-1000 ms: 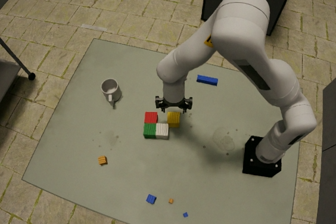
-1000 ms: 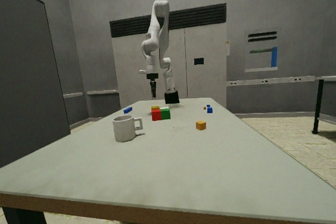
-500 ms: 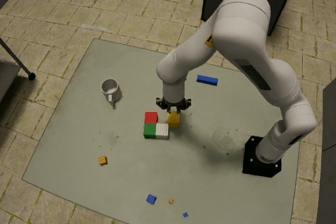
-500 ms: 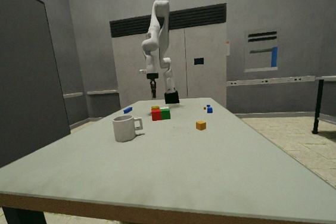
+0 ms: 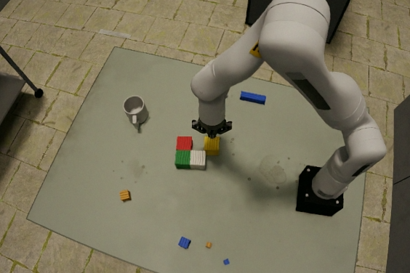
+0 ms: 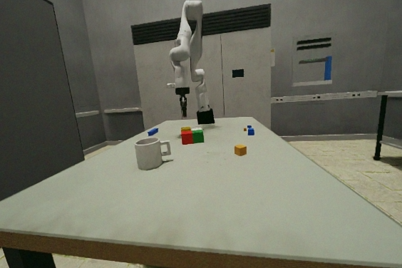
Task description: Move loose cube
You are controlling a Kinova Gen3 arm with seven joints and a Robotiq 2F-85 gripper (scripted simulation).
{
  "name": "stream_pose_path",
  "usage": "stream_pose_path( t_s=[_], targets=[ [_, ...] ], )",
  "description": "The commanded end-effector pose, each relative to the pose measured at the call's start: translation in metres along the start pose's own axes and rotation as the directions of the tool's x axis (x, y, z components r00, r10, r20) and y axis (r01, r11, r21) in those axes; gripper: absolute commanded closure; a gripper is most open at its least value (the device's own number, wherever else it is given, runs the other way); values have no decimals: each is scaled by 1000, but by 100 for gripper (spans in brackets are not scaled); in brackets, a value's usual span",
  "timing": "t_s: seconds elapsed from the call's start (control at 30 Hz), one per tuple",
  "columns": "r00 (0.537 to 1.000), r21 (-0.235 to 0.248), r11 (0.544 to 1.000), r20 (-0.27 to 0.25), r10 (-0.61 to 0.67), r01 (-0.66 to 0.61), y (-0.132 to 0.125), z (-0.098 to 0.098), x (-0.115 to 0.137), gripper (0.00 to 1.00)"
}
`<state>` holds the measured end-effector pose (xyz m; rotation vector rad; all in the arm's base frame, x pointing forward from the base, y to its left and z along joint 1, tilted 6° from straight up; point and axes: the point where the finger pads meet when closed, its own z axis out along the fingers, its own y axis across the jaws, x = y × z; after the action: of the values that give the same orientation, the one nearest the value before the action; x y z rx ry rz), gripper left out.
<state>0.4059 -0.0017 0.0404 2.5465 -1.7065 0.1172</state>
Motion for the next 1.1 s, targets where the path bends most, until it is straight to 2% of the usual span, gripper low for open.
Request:
stream_pose_path(
  t_s=[0.0, 0.7, 1.07],
  targets=[
    [1000, 2, 1000, 0, 0, 0, 0, -1, 0, 90],
    [1000, -1, 1000, 0, 22, -22, 1, 0, 0, 90],
    [991, -14, 991, 2, 134, -134, 6, 2, 0, 90]
  ],
)
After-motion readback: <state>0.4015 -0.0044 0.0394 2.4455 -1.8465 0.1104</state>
